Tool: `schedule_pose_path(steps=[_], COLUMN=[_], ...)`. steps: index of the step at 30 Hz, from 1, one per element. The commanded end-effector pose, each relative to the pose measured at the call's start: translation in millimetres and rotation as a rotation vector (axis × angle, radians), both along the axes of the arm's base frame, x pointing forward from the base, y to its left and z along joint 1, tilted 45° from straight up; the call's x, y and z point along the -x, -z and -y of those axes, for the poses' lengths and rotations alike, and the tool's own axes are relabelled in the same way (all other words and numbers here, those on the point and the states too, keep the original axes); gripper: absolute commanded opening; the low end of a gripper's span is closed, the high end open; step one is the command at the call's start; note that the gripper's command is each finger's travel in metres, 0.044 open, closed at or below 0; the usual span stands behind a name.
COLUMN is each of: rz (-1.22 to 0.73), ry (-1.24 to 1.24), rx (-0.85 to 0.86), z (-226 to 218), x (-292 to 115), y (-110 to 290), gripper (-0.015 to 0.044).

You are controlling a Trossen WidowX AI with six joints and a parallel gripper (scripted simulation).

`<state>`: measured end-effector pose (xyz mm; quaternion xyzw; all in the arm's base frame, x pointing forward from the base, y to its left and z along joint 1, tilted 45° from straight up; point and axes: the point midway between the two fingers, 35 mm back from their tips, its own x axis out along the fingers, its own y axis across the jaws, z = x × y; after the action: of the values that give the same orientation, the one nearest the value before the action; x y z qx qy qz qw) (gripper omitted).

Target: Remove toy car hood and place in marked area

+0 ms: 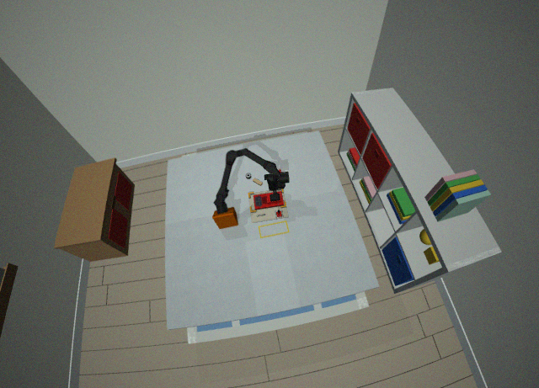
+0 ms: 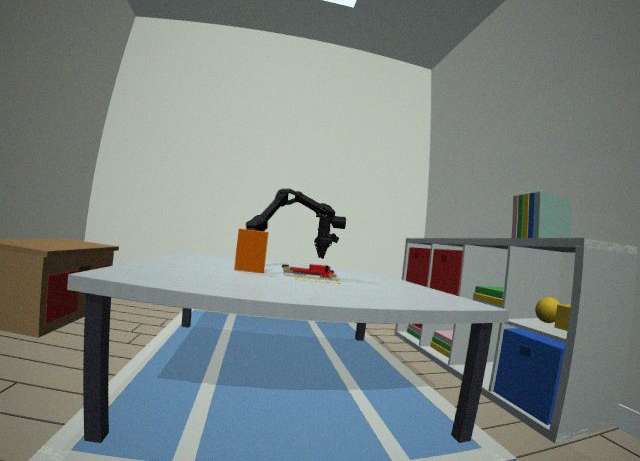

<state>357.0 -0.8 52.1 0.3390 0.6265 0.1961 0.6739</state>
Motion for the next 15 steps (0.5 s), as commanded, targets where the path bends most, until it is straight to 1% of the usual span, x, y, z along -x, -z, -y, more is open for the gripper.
schedule_pose_path(steps=[1, 15], rz=[-0.003, -0.003], ry=[0.003, 0.003], rx=[-0.005, -0.005], z=[-2.4, -7.8], x=[-0.3, -1.3], y=[2.1, 8.1], gripper=[0.044, 0.044])
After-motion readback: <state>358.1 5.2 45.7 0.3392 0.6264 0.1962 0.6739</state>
